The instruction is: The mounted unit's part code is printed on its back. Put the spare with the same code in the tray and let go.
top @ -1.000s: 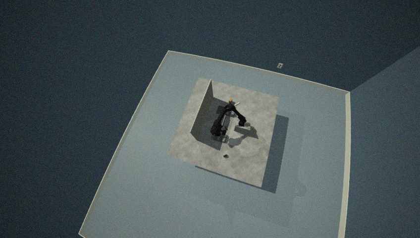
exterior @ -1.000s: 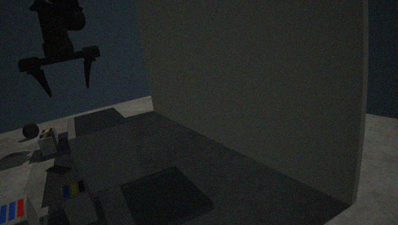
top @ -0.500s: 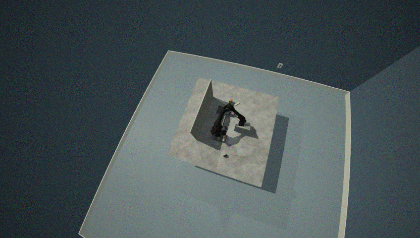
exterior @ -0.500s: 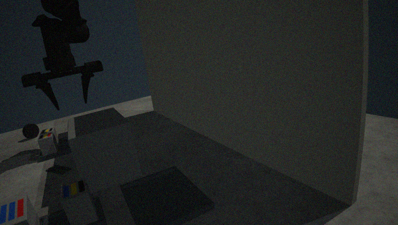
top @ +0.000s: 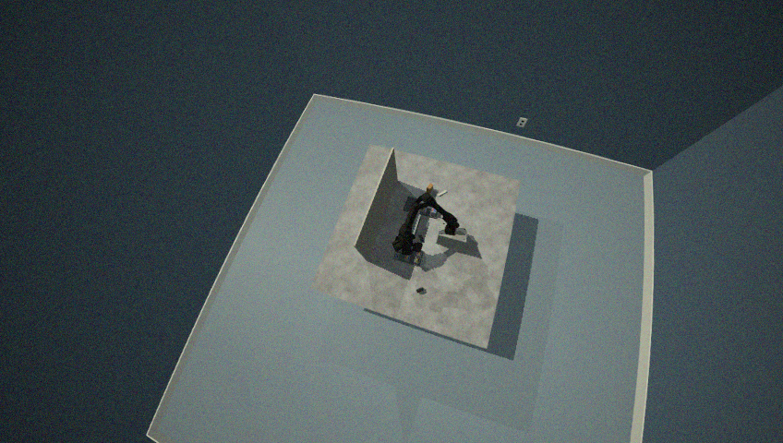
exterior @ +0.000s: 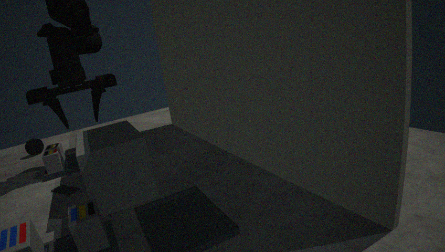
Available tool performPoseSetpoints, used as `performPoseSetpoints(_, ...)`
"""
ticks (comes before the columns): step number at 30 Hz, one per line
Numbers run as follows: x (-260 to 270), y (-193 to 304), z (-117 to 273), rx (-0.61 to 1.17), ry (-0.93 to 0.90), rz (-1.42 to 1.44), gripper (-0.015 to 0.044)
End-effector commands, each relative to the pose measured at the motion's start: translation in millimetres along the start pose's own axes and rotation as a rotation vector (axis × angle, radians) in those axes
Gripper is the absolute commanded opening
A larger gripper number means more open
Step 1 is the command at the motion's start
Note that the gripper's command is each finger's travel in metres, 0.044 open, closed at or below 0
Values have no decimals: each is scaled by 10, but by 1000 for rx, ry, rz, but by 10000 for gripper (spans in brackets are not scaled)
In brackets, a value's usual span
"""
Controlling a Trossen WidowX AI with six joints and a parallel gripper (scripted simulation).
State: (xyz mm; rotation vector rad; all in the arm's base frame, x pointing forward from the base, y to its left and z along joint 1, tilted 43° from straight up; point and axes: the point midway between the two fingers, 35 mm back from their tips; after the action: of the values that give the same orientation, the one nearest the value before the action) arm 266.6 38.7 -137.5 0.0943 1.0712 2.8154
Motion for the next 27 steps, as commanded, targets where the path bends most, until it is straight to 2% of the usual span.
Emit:
performPoseSetpoints(1,25,18,-96,12,-5,10,300)
performPoseSetpoints(27,29,22,-530,13,-5,10,300)
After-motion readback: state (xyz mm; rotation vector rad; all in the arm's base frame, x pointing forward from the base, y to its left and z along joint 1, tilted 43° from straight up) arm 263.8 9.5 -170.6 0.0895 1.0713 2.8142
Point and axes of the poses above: the point midway between the two fingers, 35 mm back from their tips, its own z axis back along the fingers, its own x axis across the jaws, y = z × x, and after that the axes turned 4 degrees about z, right-handed
